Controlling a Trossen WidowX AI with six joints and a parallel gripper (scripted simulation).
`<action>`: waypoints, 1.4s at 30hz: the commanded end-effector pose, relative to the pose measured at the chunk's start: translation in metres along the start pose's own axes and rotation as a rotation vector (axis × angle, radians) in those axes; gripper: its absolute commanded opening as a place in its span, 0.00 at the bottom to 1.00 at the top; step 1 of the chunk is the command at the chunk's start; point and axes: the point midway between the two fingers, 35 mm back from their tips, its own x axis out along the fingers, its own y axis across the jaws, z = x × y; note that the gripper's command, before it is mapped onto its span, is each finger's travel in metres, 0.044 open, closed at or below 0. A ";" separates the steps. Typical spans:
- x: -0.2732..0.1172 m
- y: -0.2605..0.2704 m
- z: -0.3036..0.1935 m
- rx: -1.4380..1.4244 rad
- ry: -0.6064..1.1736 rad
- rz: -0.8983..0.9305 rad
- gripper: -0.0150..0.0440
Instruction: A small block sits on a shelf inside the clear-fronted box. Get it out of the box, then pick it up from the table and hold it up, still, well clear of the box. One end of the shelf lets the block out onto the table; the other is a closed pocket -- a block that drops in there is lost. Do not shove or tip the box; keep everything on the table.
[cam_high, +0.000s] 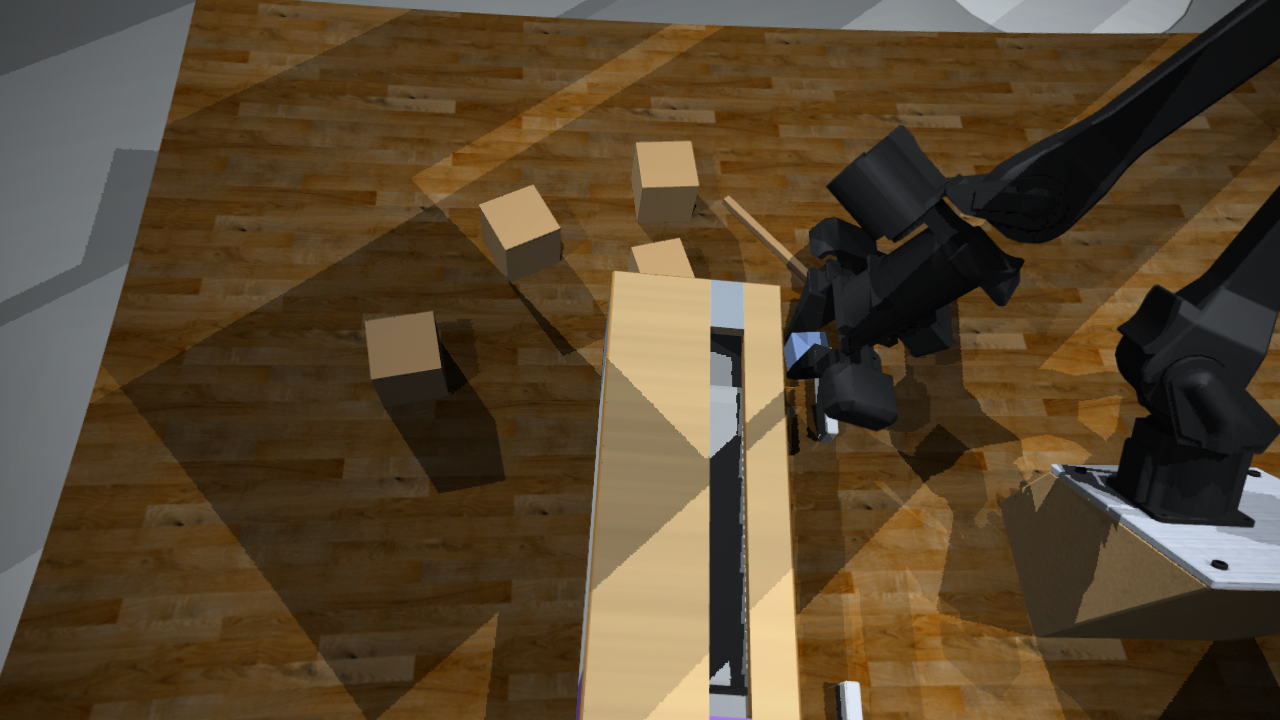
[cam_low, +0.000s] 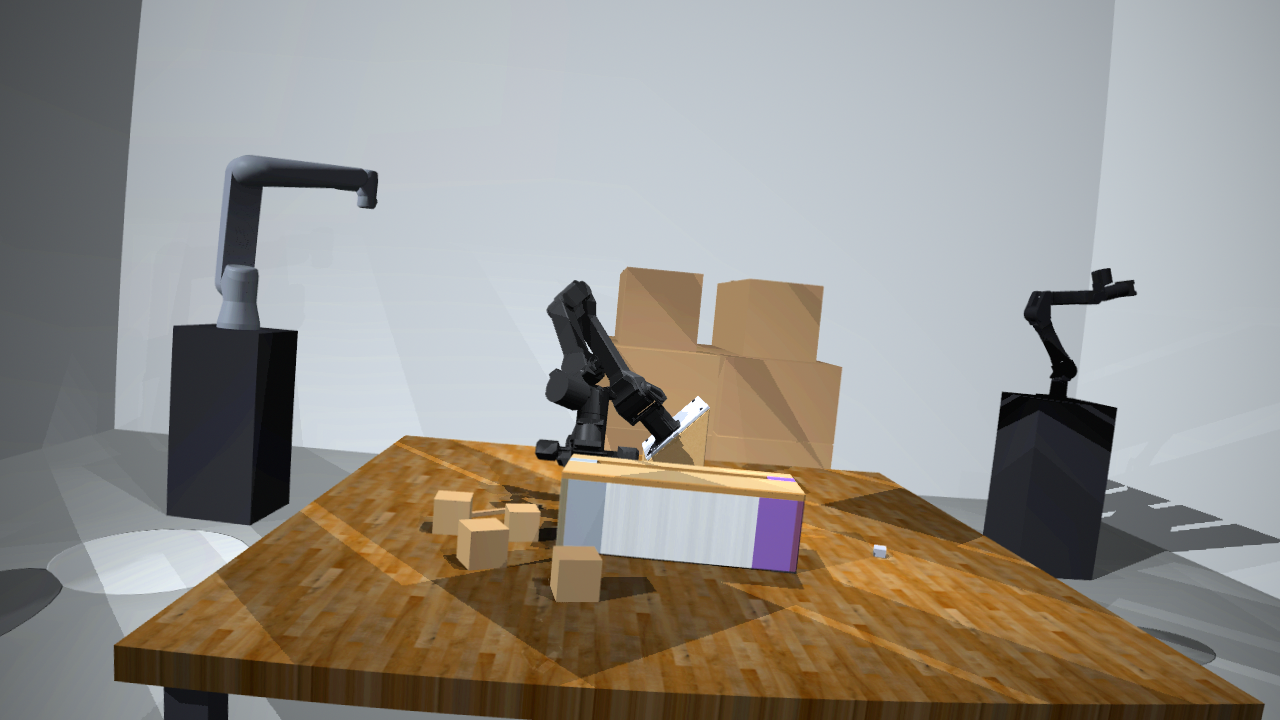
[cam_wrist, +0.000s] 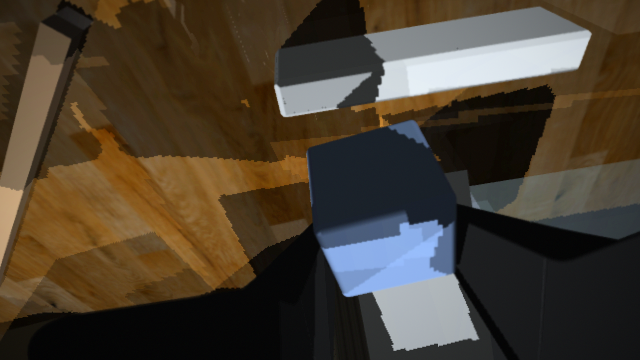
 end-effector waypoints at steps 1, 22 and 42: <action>-0.017 0.003 -0.008 0.014 0.008 0.009 0.25; -0.035 -0.005 -0.014 -0.572 -0.015 0.000 0.25; -0.046 -0.016 -0.017 -1.389 -0.039 -0.021 0.25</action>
